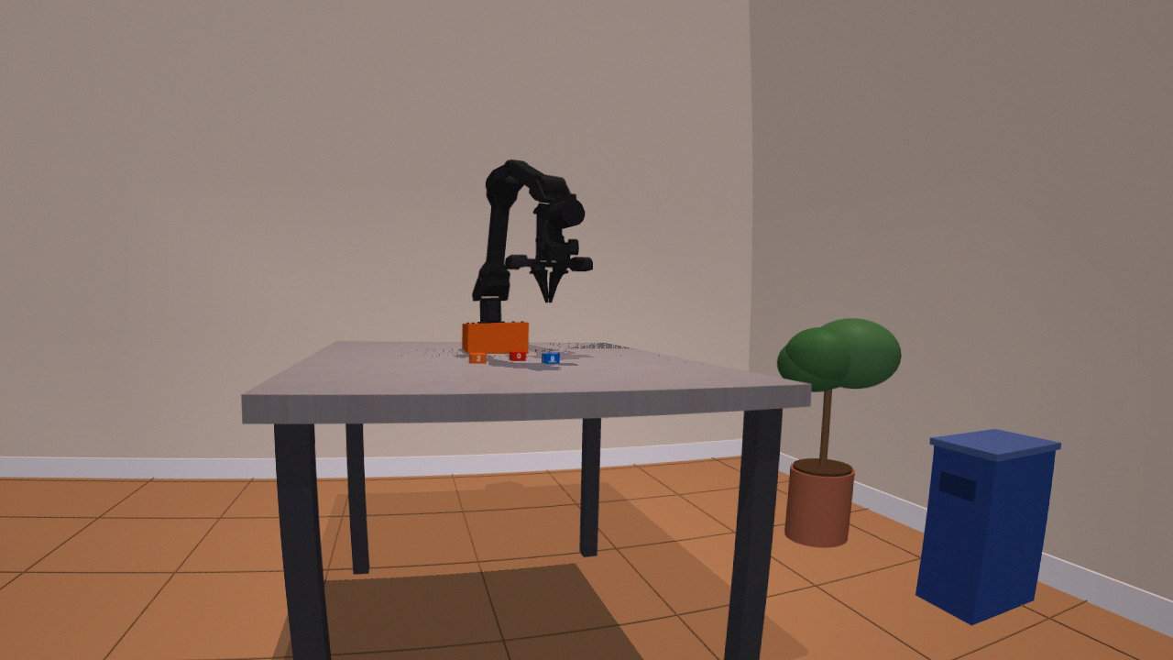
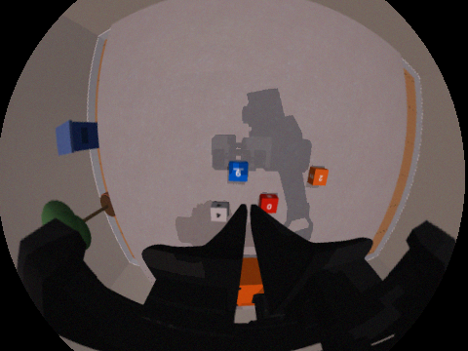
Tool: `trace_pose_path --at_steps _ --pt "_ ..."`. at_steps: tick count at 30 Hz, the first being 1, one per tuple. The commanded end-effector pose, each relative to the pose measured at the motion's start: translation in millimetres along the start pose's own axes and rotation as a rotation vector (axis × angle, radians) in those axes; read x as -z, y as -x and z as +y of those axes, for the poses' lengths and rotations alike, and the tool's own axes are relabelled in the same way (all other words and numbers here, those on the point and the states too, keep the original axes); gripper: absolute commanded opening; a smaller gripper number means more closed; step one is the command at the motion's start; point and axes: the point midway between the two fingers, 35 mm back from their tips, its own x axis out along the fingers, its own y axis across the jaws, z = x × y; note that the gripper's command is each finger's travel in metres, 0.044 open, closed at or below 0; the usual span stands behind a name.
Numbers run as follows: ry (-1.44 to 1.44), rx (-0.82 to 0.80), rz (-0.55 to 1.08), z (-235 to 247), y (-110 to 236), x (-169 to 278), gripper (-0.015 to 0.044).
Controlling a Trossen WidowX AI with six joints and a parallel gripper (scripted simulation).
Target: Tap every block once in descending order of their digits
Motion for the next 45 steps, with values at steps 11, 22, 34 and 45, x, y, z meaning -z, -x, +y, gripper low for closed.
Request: trace_pose_path --at_steps 11,22,34,45 --pt "-0.004 0.003 0.029 45 -3 81 0.002" --pt "-0.004 0.003 0.029 44 -84 83 0.002" --pt "-0.004 0.003 0.029 44 -98 83 0.002" --pt "-0.004 0.003 0.03 44 -114 84 0.002"
